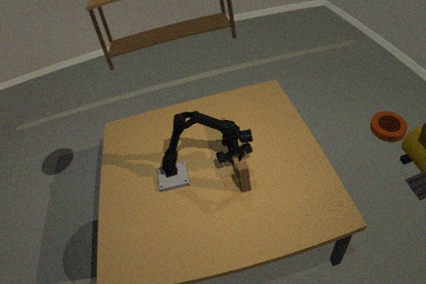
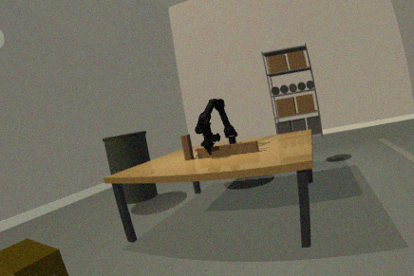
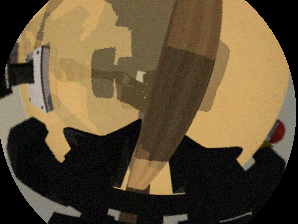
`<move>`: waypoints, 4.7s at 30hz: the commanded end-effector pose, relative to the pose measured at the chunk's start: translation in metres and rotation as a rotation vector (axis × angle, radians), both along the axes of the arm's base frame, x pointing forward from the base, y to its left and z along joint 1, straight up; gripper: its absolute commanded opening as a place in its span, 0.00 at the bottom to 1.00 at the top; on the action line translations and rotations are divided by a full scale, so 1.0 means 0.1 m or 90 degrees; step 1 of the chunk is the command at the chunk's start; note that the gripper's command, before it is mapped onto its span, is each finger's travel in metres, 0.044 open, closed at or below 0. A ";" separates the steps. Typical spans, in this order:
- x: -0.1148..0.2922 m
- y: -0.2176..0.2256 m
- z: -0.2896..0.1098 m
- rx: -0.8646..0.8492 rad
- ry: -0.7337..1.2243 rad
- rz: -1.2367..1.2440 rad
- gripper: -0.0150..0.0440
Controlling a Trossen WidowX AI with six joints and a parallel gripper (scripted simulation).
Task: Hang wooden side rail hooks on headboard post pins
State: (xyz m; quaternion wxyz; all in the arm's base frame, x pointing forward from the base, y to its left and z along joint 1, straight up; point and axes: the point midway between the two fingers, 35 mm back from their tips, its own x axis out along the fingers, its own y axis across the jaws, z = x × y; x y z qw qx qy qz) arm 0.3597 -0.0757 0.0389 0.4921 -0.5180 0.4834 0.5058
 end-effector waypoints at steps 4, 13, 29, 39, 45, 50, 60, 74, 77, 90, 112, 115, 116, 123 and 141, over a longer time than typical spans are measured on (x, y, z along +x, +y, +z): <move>0.06 0.02 0.01 0.001 -0.005 0.015 0.25; 0.10 0.02 0.01 0.001 -0.005 0.015 0.25; 0.07 -0.01 0.00 0.000 0.003 0.007 0.25; 0.07 -0.01 0.02 0.001 -0.005 0.015 0.25; 0.07 -0.01 0.03 0.001 -0.005 0.015 0.25; 0.07 -0.01 0.03 0.001 -0.005 0.015 0.25; 0.07 -0.01 0.05 0.001 -0.005 0.015 0.25; 0.07 -0.01 0.07 0.001 -0.005 0.015 0.25; 0.07 -0.01 0.08 0.001 -0.005 0.015 0.25; 0.07 -0.01 0.10 0.001 -0.005 0.015 0.25; 0.06 -0.01 0.14 0.001 -0.005 0.015 0.25; 0.06 -0.01 0.14 0.001 -0.005 0.015 0.25; 0.06 -0.01 0.14 0.001 -0.005 0.015 0.25; 0.06 -0.01 0.16 0.001 -0.005 0.015 0.25; 0.06 -0.01 0.19 0.001 -0.005 0.015 0.25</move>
